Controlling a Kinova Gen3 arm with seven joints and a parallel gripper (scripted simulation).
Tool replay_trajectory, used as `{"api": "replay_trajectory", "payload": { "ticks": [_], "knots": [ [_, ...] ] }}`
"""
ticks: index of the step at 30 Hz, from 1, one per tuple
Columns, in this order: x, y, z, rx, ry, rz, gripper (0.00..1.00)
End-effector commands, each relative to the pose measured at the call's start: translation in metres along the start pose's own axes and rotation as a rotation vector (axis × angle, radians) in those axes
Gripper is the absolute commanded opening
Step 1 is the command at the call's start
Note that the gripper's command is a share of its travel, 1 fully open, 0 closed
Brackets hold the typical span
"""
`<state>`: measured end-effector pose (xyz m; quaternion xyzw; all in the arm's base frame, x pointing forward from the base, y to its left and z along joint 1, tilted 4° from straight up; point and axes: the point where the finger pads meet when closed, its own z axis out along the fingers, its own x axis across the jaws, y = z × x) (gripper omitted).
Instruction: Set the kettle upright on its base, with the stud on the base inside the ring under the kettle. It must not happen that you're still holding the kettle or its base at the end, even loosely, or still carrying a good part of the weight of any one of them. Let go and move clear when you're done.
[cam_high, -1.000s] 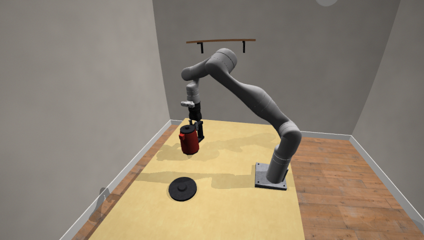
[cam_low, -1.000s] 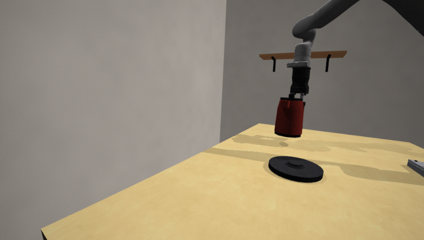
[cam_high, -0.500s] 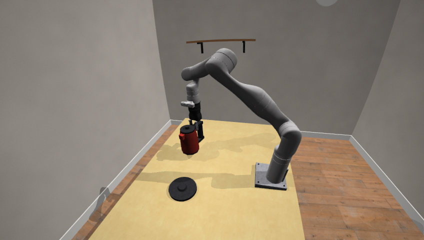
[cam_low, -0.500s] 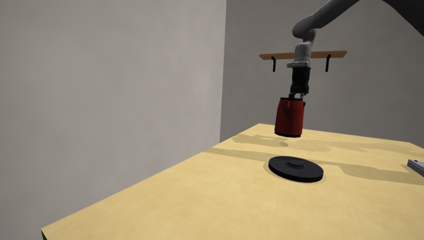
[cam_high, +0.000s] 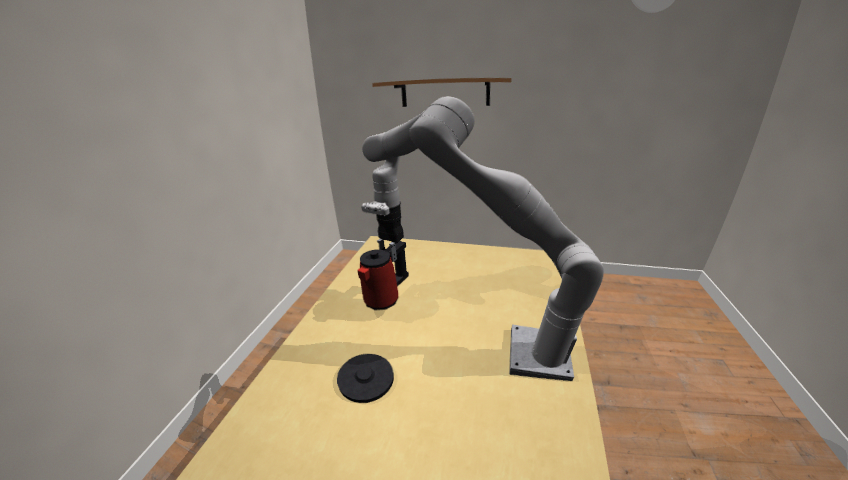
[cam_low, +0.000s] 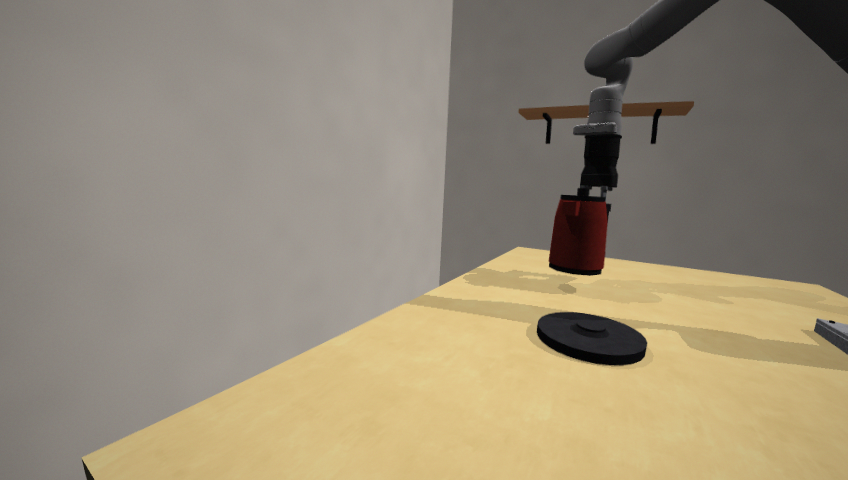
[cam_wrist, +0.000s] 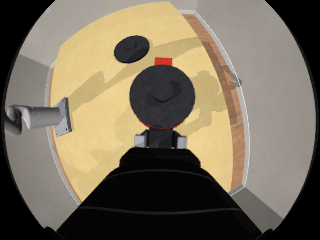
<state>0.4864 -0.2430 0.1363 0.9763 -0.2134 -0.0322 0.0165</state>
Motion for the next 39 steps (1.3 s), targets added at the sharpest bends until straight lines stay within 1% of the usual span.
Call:
{"api": "replay_trajectory", "payload": {
  "ticks": [1, 15, 28, 39],
  "knots": [
    [0.000, 0.000, -0.001, 0.000, 0.003, 0.000, 0.00],
    [0.000, -0.001, -0.001, 0.000, 0.003, 0.000, 0.00],
    [-0.004, -0.008, -0.001, 0.000, 0.003, 0.000, 0.00],
    [-0.012, -0.024, -0.001, 0.000, 0.003, 0.000, 0.00]
  ]
}}
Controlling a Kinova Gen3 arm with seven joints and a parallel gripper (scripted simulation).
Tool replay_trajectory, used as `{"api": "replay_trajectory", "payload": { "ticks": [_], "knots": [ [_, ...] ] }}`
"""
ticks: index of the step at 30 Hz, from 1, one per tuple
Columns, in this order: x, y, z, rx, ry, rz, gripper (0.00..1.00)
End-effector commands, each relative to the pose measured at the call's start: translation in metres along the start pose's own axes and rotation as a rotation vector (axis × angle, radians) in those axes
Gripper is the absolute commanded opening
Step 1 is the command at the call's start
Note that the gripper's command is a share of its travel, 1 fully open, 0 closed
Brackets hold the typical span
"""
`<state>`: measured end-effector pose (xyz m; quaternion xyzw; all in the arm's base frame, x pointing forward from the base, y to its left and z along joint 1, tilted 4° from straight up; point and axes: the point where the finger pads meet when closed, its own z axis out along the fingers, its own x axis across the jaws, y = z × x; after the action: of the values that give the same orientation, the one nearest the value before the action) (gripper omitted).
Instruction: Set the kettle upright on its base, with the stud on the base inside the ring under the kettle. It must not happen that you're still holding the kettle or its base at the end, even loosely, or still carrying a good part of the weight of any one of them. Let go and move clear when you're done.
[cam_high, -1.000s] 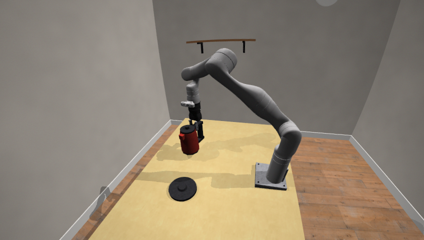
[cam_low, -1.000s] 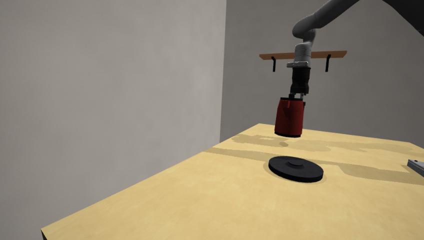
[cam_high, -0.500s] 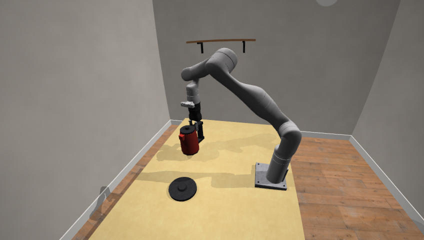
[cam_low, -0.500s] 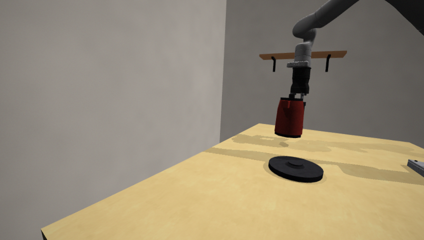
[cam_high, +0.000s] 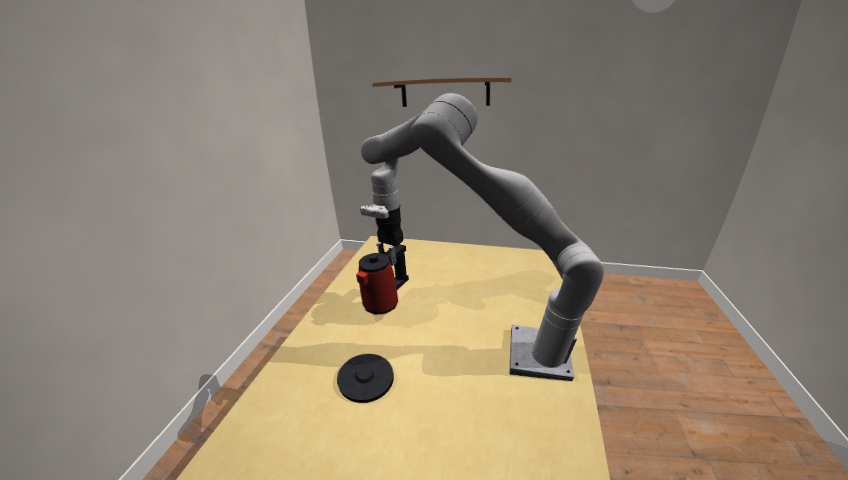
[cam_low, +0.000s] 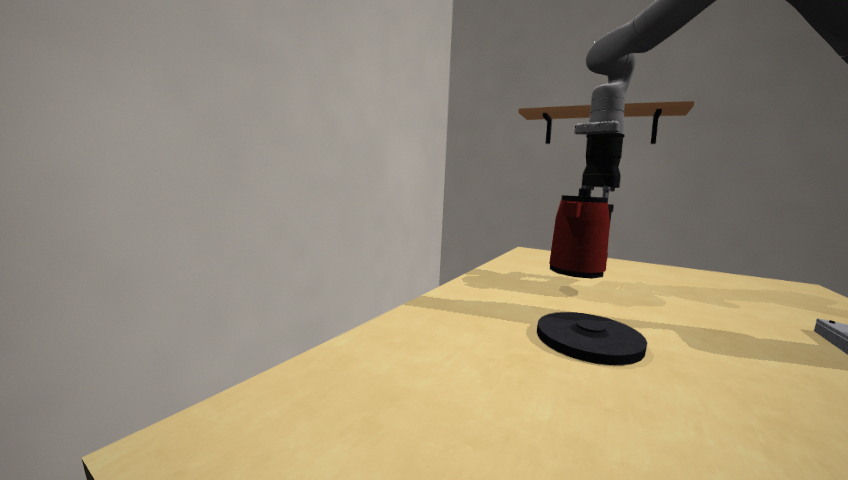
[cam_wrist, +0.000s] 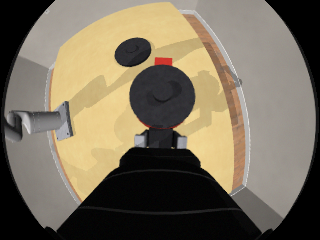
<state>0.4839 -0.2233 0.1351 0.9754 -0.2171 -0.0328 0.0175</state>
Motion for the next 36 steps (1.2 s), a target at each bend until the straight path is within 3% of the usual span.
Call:
{"api": "replay_trajectory", "payload": {
  "ticks": [1, 23, 36],
  "knots": [
    [-0.003, -0.009, -0.002, 0.002, 0.003, -0.008, 0.00],
    [-0.027, -0.055, -0.002, 0.002, 0.003, -0.008, 0.00],
    [-0.050, -0.098, -0.003, 0.002, 0.003, -0.008, 0.00]
  ]
}}
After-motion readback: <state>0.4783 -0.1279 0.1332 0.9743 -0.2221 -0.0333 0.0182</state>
